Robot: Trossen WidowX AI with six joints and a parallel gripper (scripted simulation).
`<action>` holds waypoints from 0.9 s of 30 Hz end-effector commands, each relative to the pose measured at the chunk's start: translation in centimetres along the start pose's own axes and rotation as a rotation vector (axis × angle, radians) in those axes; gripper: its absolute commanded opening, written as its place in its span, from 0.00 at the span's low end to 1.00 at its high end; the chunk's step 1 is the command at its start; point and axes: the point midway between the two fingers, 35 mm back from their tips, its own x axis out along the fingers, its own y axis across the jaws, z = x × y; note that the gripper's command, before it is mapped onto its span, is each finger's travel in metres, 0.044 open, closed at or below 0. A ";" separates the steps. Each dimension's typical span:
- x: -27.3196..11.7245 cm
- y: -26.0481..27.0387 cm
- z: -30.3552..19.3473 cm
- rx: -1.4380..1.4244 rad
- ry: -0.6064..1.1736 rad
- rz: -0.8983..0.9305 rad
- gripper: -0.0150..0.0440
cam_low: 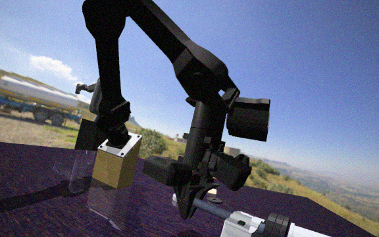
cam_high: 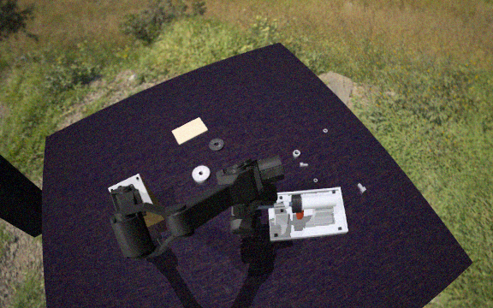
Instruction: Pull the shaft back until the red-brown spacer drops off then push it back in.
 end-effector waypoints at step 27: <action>-0.2 0.0 1.5 0.004 -0.009 0.003 0.25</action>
